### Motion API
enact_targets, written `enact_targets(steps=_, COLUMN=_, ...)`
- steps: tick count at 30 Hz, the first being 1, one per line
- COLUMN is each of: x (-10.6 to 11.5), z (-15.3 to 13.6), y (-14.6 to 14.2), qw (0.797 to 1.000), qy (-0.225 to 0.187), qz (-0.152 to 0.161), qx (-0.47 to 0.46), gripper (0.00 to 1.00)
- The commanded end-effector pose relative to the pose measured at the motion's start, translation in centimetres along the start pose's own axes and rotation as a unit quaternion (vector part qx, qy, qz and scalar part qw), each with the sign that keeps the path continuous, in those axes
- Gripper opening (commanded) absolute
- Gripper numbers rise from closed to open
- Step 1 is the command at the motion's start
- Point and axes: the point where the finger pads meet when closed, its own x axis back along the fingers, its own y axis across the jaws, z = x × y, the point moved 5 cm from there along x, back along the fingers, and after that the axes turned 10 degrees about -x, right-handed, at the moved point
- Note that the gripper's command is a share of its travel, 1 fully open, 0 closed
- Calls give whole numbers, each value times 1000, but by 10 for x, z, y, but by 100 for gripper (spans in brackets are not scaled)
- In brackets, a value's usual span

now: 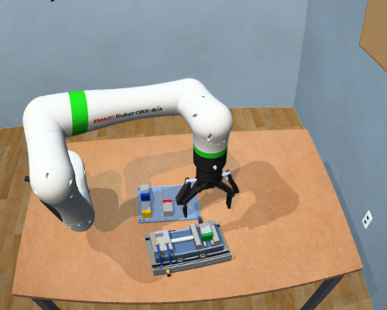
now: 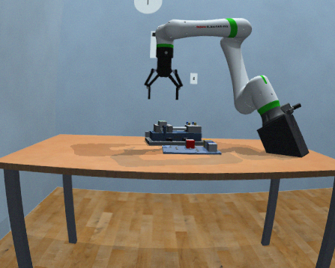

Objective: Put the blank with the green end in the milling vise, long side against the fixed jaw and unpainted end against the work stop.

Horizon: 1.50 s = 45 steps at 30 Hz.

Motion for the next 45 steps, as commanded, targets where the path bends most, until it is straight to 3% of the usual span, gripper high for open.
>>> enact_targets(steps=1, x=0, z=0, y=0, qw=1000, qy=0, qz=1, qx=0, gripper=100)
enact_targets(steps=45, x=-4, z=0, y=0, qw=1000, qy=0, qz=1, qx=0, gripper=100)
